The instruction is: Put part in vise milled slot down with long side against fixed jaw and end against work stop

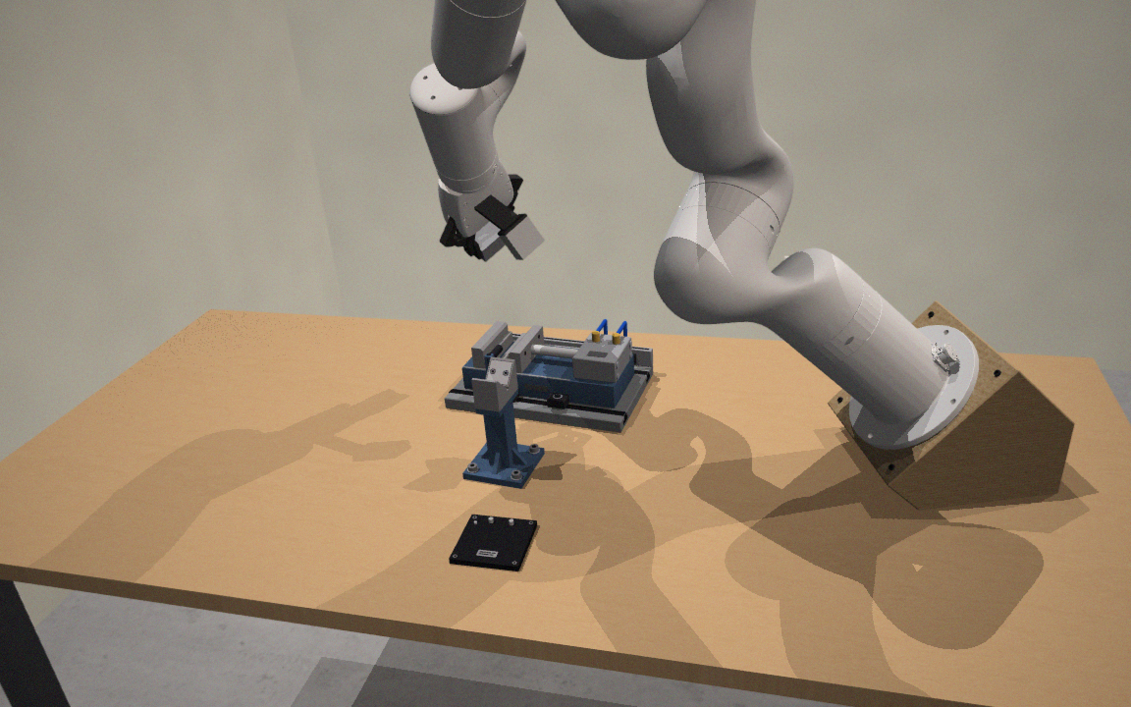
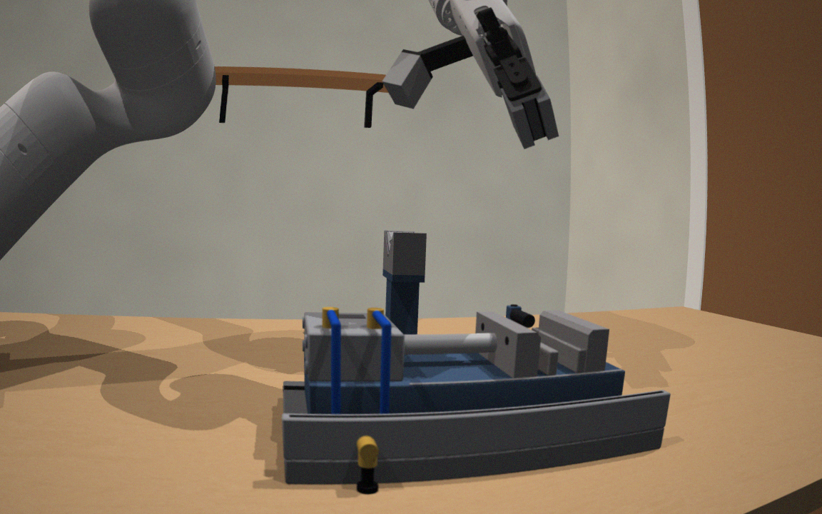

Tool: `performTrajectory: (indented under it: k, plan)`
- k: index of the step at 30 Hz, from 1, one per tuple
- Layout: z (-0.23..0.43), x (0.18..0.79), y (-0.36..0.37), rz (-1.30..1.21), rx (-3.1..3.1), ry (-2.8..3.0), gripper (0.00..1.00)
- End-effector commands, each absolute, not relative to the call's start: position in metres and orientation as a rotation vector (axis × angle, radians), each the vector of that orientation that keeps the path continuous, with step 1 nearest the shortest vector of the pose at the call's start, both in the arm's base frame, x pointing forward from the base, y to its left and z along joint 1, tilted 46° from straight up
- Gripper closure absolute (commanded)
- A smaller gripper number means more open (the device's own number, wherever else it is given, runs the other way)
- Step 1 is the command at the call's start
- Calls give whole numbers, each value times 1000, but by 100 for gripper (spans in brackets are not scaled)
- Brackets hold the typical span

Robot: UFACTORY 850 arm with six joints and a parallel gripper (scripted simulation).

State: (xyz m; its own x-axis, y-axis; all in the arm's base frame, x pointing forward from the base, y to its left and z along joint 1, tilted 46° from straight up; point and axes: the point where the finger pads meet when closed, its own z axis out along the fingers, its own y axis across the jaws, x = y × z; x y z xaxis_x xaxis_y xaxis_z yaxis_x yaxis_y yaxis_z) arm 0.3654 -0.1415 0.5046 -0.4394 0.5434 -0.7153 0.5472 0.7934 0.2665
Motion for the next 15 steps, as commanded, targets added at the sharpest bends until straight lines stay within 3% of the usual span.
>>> performTrajectory:
  k: [1,15]
  plan:
    - [513,373,-160,-130,662,2125,100]
    - [537,391,-194,-419,291,2118,100]
